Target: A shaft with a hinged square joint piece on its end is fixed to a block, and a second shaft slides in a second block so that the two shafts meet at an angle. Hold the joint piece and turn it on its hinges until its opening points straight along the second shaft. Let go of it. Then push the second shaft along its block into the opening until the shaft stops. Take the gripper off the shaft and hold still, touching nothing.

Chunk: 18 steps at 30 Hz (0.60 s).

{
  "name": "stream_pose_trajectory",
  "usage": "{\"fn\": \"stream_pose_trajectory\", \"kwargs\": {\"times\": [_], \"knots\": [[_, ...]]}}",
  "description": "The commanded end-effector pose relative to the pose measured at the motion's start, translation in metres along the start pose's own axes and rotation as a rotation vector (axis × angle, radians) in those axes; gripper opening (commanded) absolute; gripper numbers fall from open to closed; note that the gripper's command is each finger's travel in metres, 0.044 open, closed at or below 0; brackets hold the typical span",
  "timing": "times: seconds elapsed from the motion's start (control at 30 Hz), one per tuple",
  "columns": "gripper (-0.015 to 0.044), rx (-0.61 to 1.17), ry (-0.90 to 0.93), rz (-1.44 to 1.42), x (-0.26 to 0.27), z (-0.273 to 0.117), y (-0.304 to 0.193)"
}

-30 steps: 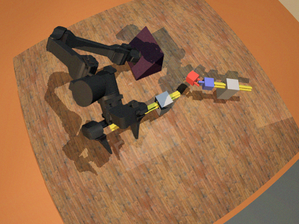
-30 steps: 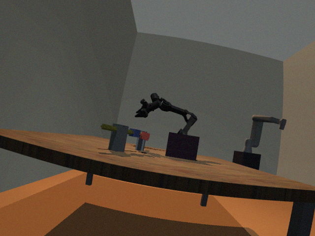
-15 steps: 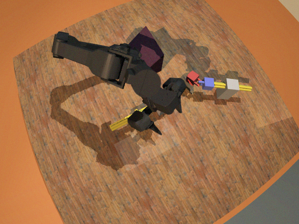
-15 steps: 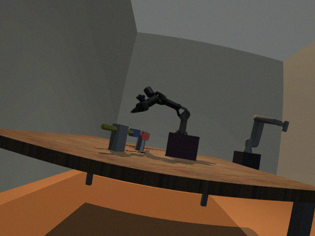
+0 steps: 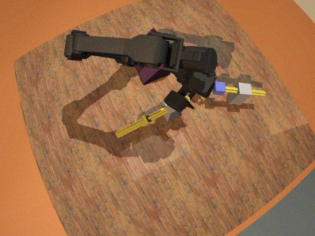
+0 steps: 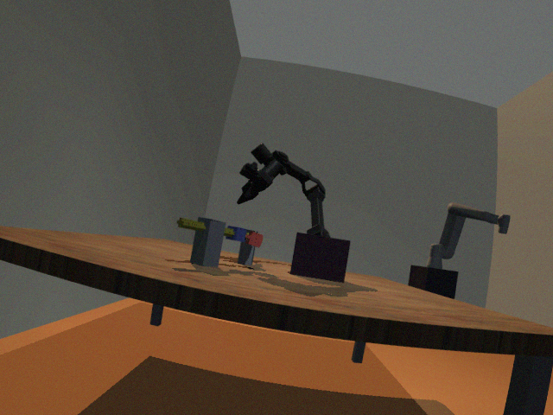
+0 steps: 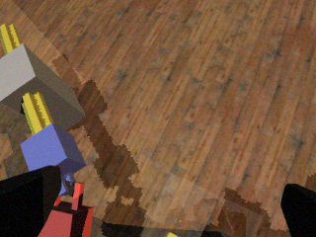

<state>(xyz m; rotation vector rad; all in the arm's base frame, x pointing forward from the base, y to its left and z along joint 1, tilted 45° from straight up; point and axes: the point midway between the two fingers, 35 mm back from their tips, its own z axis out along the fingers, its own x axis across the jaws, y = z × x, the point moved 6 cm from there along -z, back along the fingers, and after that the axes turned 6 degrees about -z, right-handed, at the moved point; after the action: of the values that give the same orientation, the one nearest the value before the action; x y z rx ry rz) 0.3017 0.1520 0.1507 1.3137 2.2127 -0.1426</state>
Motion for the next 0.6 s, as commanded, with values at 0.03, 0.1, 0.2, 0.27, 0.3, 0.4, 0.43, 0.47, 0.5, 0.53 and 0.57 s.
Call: {"fn": "stream_pose_trajectory", "kwargs": {"times": [0.03,0.1,0.2,0.27,0.3,0.4,0.43,0.47,0.5,0.53,0.57], "knots": [[0.044,0.105,0.038,0.057,0.03,0.004,-0.007],[0.044,0.154,0.042,0.08,0.042,0.005,-0.011],[0.044,0.229,0.038,0.115,0.06,0.006,-0.017],[0.044,0.279,0.028,0.138,0.071,0.006,-0.022],[0.044,0.303,0.021,0.15,0.077,0.006,-0.025],[0.044,0.376,-0.01,0.187,0.092,0.006,-0.033],[0.044,0.4,-0.024,0.2,0.097,0.006,-0.036],[0.044,0.423,-0.039,0.212,0.102,0.006,-0.039],[0.044,0.446,-0.055,0.225,0.107,0.005,-0.042],[0.044,0.468,-0.072,0.238,0.112,0.005,-0.045],[0.044,0.49,-0.092,0.251,0.116,0.004,-0.048]]}}
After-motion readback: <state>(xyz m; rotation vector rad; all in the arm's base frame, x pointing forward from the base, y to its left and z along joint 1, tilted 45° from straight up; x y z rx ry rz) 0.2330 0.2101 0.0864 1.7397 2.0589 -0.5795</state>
